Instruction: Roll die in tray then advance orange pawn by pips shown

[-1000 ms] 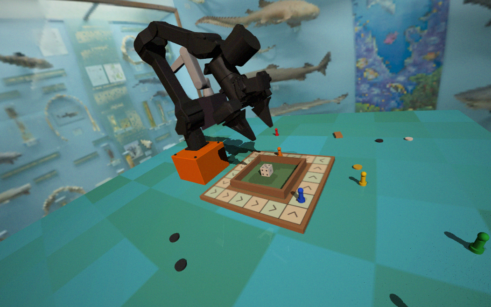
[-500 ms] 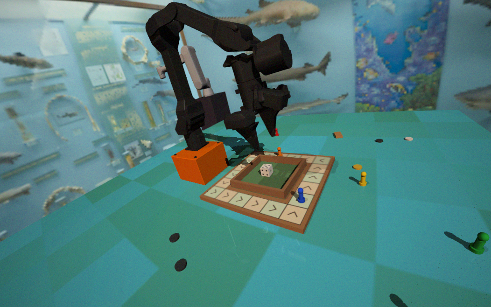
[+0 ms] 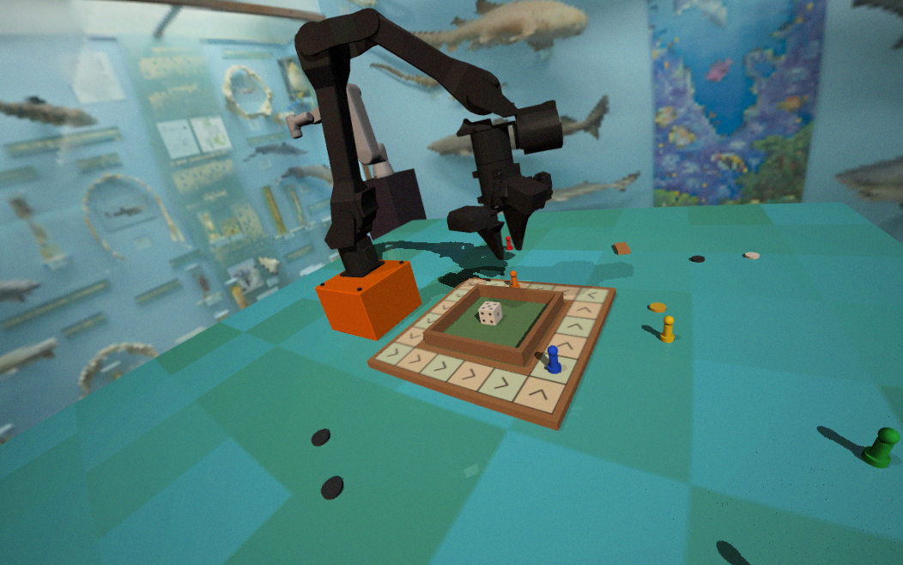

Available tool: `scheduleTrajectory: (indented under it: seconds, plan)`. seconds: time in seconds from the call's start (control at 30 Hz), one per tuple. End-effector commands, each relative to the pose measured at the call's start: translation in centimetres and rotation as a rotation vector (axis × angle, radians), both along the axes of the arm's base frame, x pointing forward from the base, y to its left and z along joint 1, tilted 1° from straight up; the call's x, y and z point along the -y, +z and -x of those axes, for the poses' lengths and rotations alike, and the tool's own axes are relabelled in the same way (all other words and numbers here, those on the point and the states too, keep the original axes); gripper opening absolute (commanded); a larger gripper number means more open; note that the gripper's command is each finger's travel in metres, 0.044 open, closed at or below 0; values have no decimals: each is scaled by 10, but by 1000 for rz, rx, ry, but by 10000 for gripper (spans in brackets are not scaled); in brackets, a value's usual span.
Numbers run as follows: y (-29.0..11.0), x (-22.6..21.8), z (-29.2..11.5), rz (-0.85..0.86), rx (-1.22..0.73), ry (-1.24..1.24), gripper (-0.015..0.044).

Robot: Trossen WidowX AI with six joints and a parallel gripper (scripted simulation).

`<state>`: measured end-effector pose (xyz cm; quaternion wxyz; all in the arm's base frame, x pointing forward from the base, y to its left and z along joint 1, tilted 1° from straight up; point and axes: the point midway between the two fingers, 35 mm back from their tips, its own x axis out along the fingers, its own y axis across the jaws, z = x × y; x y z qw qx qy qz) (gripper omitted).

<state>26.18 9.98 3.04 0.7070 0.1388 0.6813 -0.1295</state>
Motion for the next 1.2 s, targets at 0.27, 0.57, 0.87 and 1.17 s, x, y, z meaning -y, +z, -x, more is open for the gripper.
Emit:
scheduleTrajectory:
  seconds: [0.27, 0.57, 0.87, 1.17]
  plan:
    - [-17, -4, 1, 0, -3, -28, 200]
    - [-28, -4, 0, 0, -3, -28, 200]
    - [-42, -4, -1, 0, -3, -28, 200]
    - [-56, -4, 0, 0, -3, -28, 200]
